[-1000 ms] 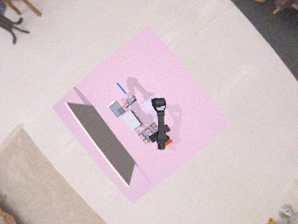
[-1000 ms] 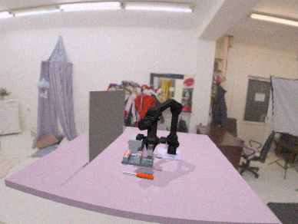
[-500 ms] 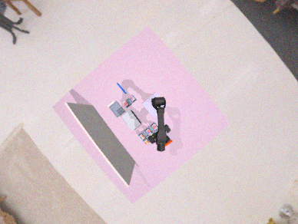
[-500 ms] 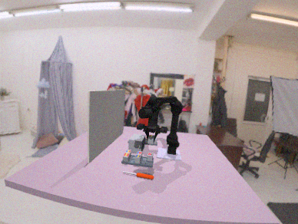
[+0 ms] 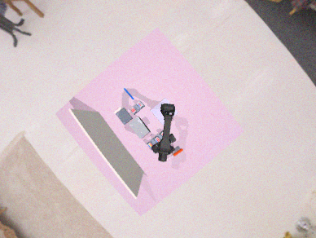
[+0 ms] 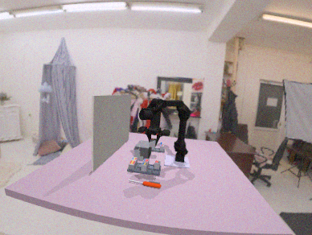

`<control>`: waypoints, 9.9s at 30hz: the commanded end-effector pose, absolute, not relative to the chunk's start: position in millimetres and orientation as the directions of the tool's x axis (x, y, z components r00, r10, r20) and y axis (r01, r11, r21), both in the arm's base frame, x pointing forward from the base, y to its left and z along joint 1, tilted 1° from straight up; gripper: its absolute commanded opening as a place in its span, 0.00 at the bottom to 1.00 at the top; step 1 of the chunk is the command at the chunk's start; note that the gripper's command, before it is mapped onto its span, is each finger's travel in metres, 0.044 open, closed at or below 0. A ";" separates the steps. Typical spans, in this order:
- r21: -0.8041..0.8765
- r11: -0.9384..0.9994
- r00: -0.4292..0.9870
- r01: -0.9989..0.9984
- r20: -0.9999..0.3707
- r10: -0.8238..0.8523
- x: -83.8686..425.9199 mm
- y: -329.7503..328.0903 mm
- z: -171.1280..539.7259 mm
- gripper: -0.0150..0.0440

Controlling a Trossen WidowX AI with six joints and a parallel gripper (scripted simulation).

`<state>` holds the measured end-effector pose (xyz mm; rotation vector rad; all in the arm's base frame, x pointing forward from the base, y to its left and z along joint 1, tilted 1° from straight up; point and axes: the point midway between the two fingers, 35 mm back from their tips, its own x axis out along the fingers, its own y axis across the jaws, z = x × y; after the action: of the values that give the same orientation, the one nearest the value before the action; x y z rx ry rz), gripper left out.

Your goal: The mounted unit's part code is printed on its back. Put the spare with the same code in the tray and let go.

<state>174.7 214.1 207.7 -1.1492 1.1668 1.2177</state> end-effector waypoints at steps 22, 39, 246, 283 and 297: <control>-0.065 0.064 0.069 -0.996 -0.996 0.055 275.7 142.8 213.1 0.25; -0.079 0.057 0.081 -0.995 -0.996 0.026 328.5 59.9 212.4 0.25; -0.028 -0.036 0.028 -0.999 -1.000 -0.005 358.0 -155.9 83.9 0.25; -0.021 -0.036 0.022 -0.999 -1.000 -0.002 353.6 -153.7 58.2 0.25; -0.027 -0.034 0.027 -0.999 -1.000 -0.001 354.2 -153.5 56.3 0.48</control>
<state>354.0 -153.4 55.9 -1.2473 1.1745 1.2142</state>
